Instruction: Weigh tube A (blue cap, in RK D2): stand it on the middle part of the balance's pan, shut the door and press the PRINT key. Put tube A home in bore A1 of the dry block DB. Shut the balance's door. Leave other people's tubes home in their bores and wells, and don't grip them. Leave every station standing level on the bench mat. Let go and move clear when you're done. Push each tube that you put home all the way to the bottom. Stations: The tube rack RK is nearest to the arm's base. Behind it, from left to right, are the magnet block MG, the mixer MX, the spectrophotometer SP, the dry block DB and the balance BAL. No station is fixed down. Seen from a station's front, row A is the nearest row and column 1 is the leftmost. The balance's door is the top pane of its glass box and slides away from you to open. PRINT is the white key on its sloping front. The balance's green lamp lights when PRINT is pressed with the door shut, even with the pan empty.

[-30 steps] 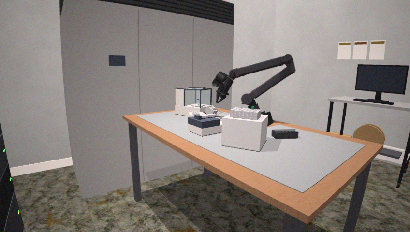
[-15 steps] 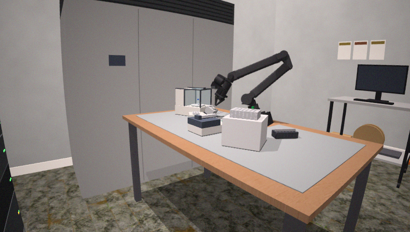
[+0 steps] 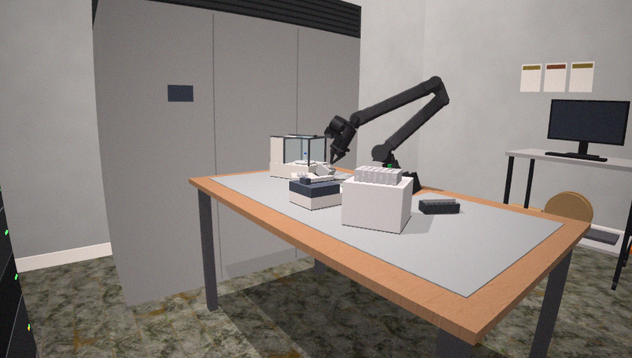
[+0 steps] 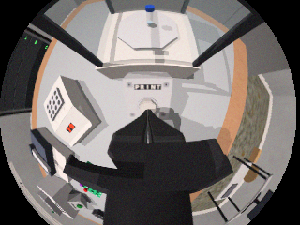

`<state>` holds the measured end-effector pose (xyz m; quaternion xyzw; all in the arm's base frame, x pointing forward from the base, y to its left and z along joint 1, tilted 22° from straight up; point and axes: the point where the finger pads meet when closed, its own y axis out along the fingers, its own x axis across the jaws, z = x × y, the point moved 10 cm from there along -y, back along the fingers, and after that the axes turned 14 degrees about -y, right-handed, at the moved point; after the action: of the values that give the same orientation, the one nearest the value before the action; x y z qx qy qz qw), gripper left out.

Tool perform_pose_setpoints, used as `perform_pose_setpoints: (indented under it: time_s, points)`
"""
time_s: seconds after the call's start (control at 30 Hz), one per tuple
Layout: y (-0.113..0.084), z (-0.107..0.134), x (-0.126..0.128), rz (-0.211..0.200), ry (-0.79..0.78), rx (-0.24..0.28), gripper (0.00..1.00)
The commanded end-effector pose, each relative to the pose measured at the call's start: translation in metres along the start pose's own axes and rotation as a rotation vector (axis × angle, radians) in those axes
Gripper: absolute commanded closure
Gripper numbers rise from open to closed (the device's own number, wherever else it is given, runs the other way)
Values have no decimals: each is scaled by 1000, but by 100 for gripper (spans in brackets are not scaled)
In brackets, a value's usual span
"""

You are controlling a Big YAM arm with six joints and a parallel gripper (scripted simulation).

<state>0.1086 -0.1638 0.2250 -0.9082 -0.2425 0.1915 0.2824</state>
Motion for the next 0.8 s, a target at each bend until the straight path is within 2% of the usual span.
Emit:
perform_pose_setpoints:
  time_s: [0.0, 0.77]
  points:
    - [4, -1, -2, 6, -7, -3, 100]
    - [17, 0, -2, 6, -7, -3, 100]
